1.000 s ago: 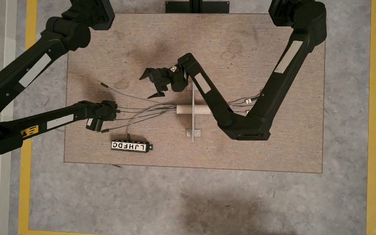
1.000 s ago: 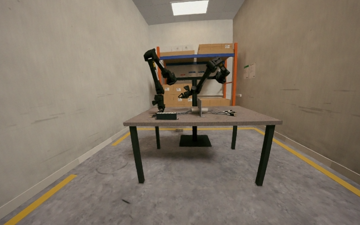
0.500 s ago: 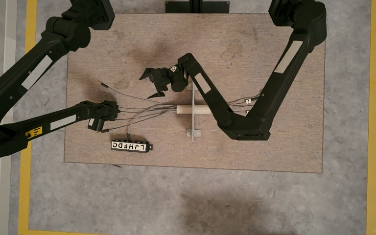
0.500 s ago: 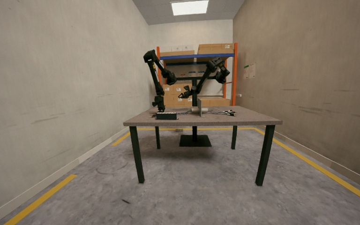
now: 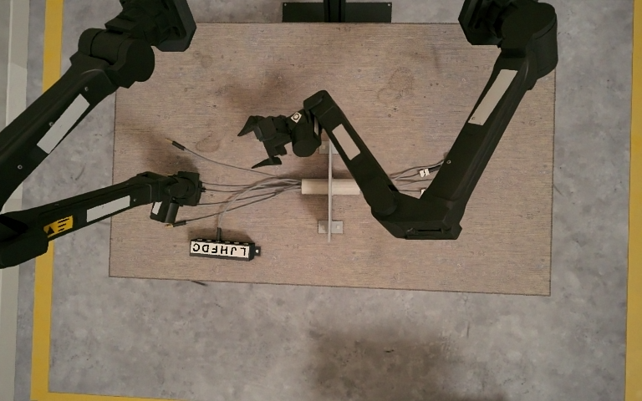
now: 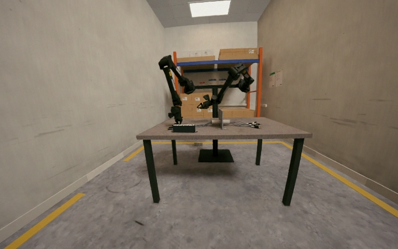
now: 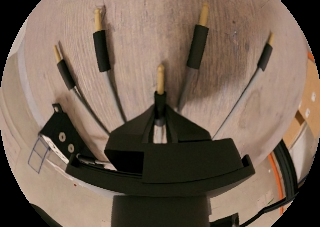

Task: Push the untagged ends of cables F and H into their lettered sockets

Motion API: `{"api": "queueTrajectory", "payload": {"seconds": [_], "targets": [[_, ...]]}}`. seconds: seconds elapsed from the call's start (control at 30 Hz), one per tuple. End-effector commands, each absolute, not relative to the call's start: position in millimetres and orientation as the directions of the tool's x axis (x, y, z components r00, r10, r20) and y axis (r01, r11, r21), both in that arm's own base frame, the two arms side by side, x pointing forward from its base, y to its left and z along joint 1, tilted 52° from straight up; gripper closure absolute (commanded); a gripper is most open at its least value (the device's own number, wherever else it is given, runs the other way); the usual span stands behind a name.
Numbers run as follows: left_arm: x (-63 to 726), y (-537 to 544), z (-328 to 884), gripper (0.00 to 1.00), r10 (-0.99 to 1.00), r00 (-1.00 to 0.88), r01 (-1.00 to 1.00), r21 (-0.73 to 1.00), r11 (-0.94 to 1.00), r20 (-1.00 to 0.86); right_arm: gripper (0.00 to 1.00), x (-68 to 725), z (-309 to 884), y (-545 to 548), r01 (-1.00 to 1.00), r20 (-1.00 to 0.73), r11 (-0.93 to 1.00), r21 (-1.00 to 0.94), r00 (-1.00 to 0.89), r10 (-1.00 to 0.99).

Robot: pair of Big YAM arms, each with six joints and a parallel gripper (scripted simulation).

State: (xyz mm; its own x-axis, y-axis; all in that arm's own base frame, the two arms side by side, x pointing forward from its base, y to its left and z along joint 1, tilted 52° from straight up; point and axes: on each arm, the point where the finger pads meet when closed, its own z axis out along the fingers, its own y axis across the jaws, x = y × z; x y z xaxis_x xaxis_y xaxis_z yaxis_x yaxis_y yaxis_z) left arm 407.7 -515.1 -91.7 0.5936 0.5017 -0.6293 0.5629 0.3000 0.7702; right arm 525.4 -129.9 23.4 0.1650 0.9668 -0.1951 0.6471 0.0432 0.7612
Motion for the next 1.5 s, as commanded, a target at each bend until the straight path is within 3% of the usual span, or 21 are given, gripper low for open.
{"api": "queueTrajectory", "payload": {"seconds": [0.0, 0.07, 0.1, 0.7, 1.47], "targets": [[407.9, -518.6, -82.6, 0.00, 0.493, 0.613, 0.545, 0.782, 0.303, -0.618, 0.94, 524.8, 19.3, -133.4, 0.650, -0.189, 0.031, 0.759, 0.175, 0.966], [407.9, -518.6, -82.6, 0.00, 0.493, 0.613, 0.545, 0.782, 0.303, -0.618, 1.00, 524.8, 19.3, -133.4, 0.650, -0.189, 0.031, 0.759, 0.175, 0.966], [407.9, -518.6, -82.6, 0.00, 0.493, 0.613, 0.545, 0.782, 0.303, -0.618, 0.95, 525.6, 25.0, -130.4, 0.643, -0.190, 0.036, 0.765, 0.171, 0.967], [407.9, -518.6, -82.6, 0.00, 0.493, 0.613, 0.545, 0.782, 0.303, -0.618, 0.95, 447.7, 88.4, -99.2, 0.641, -0.183, 0.033, 0.767, 0.169, 0.968], [365.7, -478.2, 32.6, 0.00, 0.647, 0.407, 0.505, 0.749, 0.429, -0.645, 0.95, 568.6, 71.2, -4.1, 0.640, -0.200, 0.049, 0.767, 0.164, 0.966]]}}
